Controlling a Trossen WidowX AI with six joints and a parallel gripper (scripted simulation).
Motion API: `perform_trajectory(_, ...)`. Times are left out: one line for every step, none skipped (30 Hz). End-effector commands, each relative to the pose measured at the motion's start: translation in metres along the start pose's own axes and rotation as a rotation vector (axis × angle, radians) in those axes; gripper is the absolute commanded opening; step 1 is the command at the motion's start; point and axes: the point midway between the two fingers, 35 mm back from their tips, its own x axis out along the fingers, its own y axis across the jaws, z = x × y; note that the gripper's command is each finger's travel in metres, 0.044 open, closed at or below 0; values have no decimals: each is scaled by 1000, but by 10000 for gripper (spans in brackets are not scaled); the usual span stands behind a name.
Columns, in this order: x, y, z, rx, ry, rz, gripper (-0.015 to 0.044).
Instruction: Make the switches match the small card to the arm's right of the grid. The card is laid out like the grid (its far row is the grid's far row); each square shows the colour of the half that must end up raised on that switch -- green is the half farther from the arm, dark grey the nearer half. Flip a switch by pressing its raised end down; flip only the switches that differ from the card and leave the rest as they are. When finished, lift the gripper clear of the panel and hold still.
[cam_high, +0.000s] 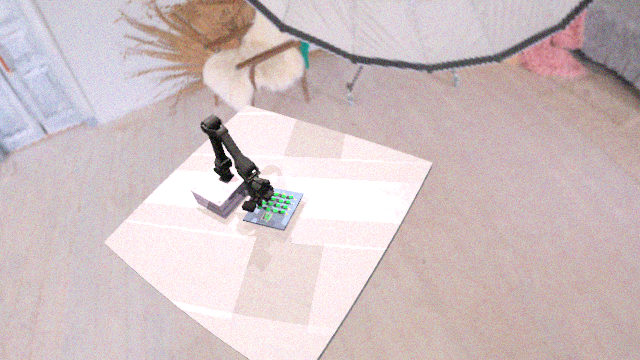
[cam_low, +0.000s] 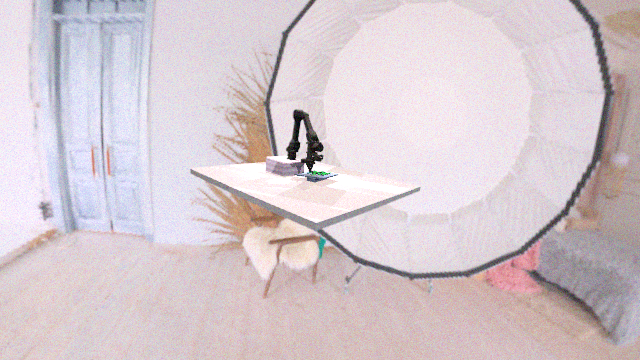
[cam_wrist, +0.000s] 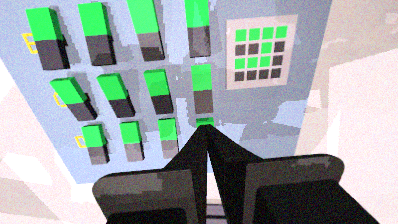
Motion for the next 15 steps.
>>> perform_trajectory(1,0,-1,3,3,-3,0)
perform_trajectory(1,0,-1,3,3,-3,0)
perform_trajectory(2,0,-1,3,3,-3,0)
perform_trajectory(2,0,-1,3,3,-3,0)
perform_trajectory(2,0,-1,3,3,-3,0)
perform_trajectory(2,0,-1,3,3,-3,0)
perform_trajectory(2,0,-1,3,3,-3,0)
perform_trajectory(2,0,-1,3,3,-3,0)
perform_trajectory(2,0,-1,3,3,-3,0)
perform_trajectory(2,0,-1,3,3,-3,0)
perform_trajectory(3,0,-1,3,3,-3,0)
perform_trajectory(3,0,-1,3,3,-3,0)
perform_trajectory(3,0,-1,3,3,-3,0)
perform_trajectory(3,0,-1,3,3,-3,0)
perform_trajectory(3,0,-1,3,3,-3,0)
